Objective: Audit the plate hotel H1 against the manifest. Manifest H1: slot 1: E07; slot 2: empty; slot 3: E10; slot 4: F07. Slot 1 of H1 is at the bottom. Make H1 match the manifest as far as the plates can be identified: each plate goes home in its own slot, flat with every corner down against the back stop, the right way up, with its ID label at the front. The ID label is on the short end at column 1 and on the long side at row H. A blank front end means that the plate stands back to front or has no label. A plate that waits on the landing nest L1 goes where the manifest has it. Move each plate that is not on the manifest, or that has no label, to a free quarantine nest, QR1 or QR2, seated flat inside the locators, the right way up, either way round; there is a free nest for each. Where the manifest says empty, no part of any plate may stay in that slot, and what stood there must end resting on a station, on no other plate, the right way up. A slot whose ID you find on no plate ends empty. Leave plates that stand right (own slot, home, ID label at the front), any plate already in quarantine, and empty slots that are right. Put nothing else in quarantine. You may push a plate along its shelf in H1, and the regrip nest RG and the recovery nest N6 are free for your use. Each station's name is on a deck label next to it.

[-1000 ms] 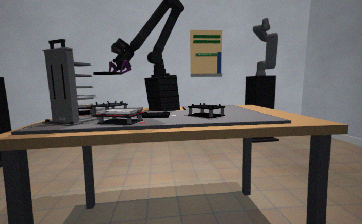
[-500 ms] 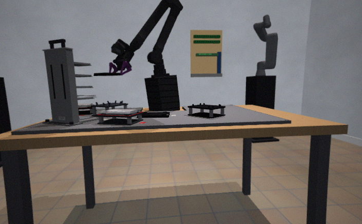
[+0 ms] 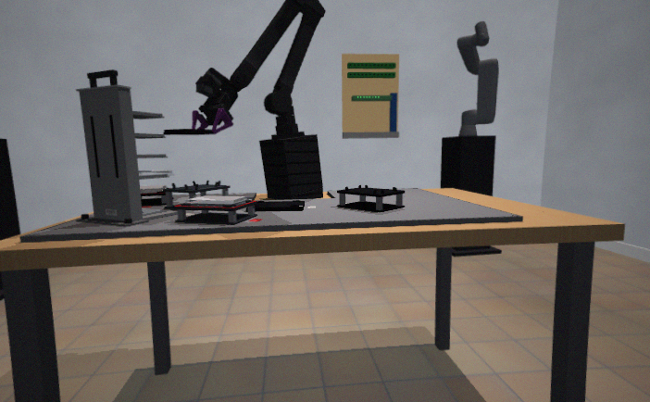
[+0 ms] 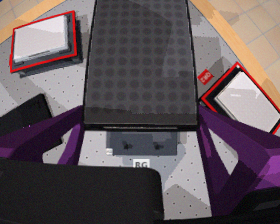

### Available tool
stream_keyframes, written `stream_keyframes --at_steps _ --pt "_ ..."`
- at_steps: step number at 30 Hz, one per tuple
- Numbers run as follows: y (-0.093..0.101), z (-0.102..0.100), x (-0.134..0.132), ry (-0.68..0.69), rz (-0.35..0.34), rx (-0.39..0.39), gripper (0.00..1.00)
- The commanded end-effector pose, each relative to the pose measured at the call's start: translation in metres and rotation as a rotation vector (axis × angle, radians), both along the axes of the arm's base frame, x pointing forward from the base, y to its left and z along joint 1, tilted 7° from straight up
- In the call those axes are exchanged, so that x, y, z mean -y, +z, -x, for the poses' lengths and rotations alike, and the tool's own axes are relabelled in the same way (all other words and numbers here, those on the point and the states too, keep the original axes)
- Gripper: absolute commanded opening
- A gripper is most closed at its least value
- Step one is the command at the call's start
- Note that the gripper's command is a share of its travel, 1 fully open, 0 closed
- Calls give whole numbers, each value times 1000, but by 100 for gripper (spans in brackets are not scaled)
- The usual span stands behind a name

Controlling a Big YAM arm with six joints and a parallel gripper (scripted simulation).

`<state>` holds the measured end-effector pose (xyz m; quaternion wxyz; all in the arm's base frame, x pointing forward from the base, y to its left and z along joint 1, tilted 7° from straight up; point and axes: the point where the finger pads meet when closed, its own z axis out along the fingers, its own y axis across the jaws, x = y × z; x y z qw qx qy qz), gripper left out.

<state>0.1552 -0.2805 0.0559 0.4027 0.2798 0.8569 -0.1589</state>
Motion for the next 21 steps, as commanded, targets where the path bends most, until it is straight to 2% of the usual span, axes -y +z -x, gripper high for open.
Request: stream_keyframes --at_steps 1,21 --pt "26 -11 25 -2 63 28 86" --pt "28 -26 35 -2 61 31 86"
